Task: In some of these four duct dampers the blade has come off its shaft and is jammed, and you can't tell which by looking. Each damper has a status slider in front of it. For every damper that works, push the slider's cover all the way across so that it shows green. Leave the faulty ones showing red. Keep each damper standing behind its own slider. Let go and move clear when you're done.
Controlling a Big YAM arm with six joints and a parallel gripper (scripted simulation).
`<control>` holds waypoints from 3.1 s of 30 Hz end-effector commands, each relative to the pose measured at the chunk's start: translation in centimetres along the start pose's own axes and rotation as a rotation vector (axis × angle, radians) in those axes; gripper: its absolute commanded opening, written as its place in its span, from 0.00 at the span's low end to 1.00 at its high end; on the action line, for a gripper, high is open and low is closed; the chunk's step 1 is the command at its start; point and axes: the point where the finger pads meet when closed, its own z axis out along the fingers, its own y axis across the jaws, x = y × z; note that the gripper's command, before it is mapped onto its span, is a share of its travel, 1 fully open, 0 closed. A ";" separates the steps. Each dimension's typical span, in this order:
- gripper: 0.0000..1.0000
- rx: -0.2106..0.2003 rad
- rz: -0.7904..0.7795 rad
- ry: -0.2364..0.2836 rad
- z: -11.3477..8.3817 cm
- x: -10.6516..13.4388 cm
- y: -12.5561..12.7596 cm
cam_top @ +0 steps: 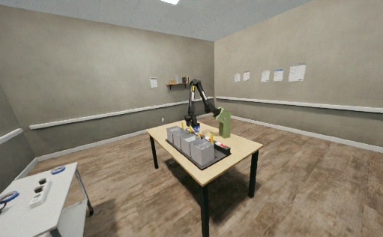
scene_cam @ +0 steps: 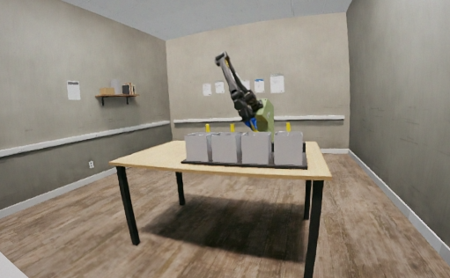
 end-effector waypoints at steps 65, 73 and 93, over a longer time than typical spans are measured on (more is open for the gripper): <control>0.36 -0.007 0.005 -0.043 -7.6 -1.9 0.2; 0.36 -0.008 0.001 -0.014 -7.4 -1.1 0.2; 0.36 0.298 0.007 -0.019 -7.6 -10.6 6.3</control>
